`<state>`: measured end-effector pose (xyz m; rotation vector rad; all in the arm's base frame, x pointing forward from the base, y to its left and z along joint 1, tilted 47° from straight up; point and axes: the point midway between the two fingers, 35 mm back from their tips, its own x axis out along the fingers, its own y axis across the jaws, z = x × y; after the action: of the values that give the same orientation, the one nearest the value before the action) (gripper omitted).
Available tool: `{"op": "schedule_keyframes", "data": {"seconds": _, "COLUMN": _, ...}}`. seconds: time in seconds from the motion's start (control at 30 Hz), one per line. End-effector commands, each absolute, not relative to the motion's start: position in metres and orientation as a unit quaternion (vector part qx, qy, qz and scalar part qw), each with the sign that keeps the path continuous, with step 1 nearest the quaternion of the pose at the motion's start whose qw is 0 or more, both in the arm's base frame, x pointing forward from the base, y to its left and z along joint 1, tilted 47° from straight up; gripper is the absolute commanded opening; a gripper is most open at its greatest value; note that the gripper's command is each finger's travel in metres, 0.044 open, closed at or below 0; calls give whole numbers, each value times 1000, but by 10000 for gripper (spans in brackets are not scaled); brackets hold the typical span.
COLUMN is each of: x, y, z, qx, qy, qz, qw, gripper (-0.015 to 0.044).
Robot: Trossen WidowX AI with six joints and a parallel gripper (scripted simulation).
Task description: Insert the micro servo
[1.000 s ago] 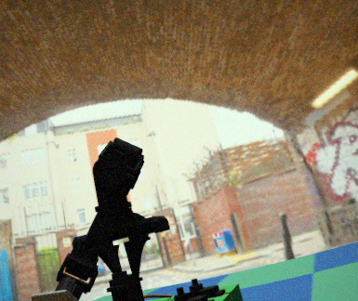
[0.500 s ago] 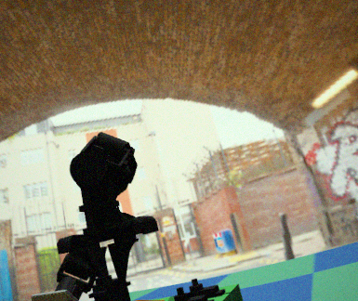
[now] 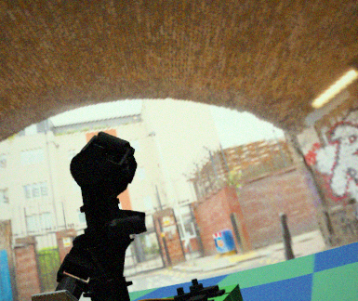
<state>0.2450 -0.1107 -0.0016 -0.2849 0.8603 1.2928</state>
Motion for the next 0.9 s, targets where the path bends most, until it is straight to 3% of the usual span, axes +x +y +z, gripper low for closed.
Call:
{"op": "schedule_keyframes", "data": {"seconds": 0.0, "x": 245, "y": -113, "z": -2, "qx": -91, "qy": 420, "qz": 557, "qw": 710, "gripper": 0}}
{"op": "schedule_keyframes", "data": {"seconds": 0.87, "x": 245, "y": -113, "z": -2, "qx": 225, "qy": 620, "qz": 320, "qw": 680, "gripper": 0}}
